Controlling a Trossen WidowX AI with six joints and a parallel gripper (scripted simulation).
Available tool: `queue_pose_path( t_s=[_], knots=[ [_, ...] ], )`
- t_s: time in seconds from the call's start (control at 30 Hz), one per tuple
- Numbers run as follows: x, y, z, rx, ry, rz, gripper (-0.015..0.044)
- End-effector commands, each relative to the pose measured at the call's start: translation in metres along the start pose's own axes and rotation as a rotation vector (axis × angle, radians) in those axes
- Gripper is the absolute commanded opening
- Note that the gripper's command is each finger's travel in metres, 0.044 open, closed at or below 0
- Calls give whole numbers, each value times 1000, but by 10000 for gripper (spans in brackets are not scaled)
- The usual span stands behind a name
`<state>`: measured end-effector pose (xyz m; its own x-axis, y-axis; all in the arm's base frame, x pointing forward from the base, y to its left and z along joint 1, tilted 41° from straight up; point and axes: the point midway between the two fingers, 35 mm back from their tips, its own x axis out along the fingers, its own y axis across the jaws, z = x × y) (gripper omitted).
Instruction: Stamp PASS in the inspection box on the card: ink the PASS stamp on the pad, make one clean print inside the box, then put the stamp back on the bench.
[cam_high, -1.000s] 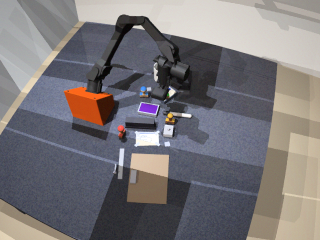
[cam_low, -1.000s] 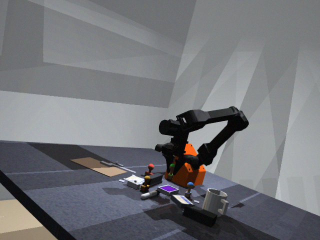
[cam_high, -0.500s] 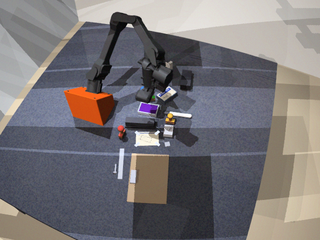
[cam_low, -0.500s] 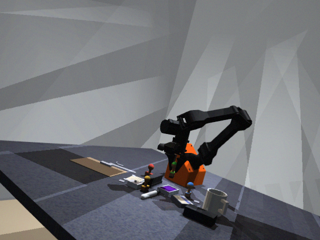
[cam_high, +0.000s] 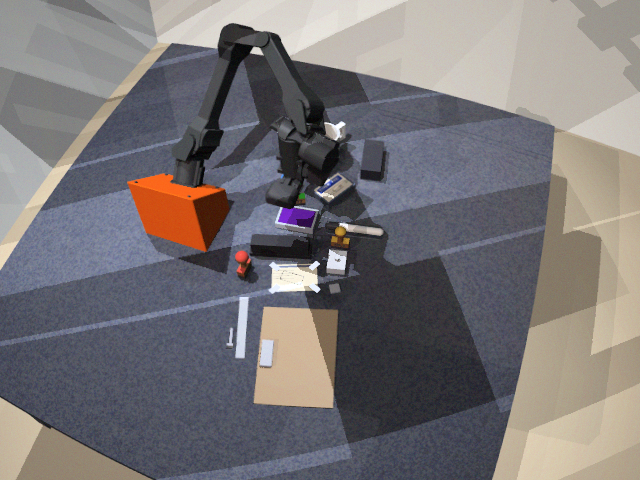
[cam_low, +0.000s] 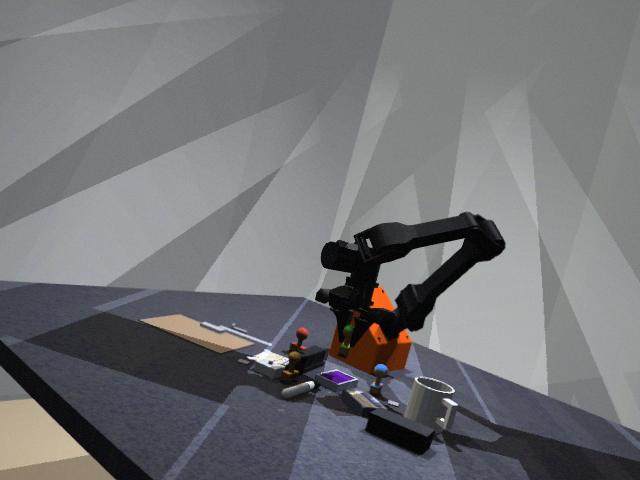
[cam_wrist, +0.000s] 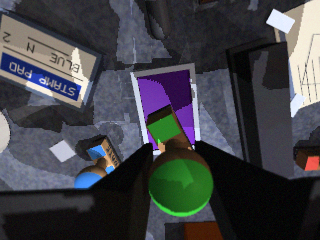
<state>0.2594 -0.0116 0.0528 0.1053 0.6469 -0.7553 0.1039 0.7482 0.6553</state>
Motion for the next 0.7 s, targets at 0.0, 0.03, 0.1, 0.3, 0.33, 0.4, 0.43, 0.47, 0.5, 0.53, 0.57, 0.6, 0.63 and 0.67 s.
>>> queue_pose_path(
  t_s=[0.0, 0.03, 0.1, 0.3, 0.33, 0.4, 0.43, 0.47, 0.5, 0.53, 0.57, 0.6, 0.63, 0.67],
  knots=[
    [3, -1, -1, 4, 0, -1, 0],
    [4, -1, 0, 4, 0, -1, 0],
    [5, -1, 0, 4, 0, -1, 0],
    [9, -1, 0, 3, 0, -1, 0],
    [10, -1, 0, 3, 0, -1, 0],
    [11, -1, 0, 3, 0, -1, 0],
    [12, -1, 0, 3, 0, -1, 0],
    [13, -1, 0, 3, 0, -1, 0],
    [13, -1, 0, 3, 0, -1, 0],
    [14, -1, 0, 3, 0, -1, 0],
    [15, -1, 0, 3, 0, -1, 0],
    [15, -1, 0, 3, 0, -1, 0],
    [16, -1, 0, 3, 0, -1, 0],
    [17, -1, 0, 3, 0, -1, 0]
  ],
)
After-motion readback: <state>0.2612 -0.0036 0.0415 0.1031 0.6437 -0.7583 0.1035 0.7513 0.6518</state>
